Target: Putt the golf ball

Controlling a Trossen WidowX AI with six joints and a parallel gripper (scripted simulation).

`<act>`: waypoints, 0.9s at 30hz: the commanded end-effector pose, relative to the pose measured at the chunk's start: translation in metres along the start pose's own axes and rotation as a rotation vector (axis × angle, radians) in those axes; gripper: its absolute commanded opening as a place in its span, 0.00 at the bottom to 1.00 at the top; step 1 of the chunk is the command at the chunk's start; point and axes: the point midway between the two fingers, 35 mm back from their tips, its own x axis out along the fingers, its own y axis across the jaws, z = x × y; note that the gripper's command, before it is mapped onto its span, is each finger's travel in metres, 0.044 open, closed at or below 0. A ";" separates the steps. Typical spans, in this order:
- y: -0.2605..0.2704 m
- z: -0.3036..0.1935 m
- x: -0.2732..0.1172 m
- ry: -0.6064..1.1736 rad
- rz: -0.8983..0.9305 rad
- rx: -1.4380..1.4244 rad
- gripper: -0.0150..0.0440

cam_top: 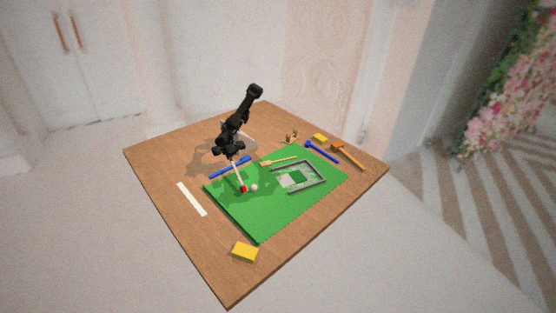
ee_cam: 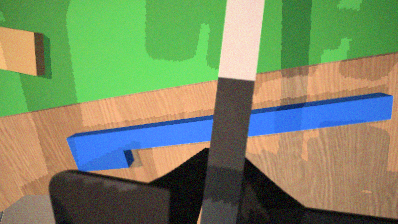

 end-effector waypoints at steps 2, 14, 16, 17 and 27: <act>-0.017 0.001 0.000 -0.008 -0.003 -0.001 0.25; -0.027 0.001 0.001 -0.011 0.000 0.003 0.25; -0.025 -0.001 0.002 -0.007 0.006 0.008 0.25; -0.025 -0.001 0.002 -0.007 0.006 0.008 0.25; 0.093 0.005 -0.001 -0.010 0.003 0.005 0.25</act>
